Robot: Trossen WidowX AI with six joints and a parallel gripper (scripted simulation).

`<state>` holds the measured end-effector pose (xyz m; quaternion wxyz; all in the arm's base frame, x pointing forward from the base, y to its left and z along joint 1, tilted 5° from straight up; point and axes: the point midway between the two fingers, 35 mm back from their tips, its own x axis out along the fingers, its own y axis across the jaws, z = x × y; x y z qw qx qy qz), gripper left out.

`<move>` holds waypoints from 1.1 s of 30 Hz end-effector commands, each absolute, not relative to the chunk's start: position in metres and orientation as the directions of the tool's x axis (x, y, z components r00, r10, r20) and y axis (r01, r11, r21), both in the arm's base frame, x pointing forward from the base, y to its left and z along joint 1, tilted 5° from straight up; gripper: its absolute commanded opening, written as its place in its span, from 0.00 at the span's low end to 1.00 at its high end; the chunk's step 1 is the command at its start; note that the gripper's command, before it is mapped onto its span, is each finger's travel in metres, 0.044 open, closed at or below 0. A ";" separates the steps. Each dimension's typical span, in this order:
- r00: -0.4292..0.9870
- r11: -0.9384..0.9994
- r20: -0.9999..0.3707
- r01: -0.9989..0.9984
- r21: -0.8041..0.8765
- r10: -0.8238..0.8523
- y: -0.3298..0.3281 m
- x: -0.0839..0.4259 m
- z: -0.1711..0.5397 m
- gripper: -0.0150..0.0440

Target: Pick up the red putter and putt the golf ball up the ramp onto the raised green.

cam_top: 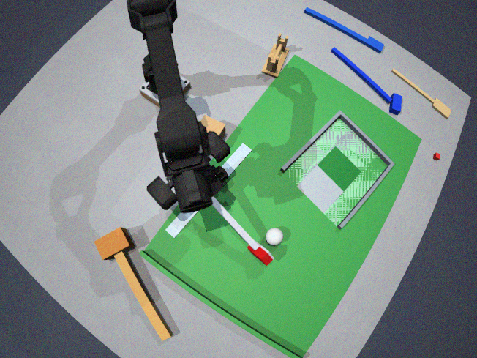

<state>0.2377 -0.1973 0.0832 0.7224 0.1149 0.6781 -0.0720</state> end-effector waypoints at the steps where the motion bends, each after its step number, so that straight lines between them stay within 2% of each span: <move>1: 0.072 0.963 -0.996 0.260 0.067 0.050 -0.198 0.238 0.084 0.25; 13: 0.073 0.963 -0.996 0.264 0.062 0.045 -0.226 0.231 0.079 0.25; 23: 0.069 0.961 -0.996 0.268 0.067 0.050 -0.222 0.231 0.078 0.25; 33: 0.077 0.962 -0.995 0.264 0.075 0.057 -0.102 0.267 0.087 0.25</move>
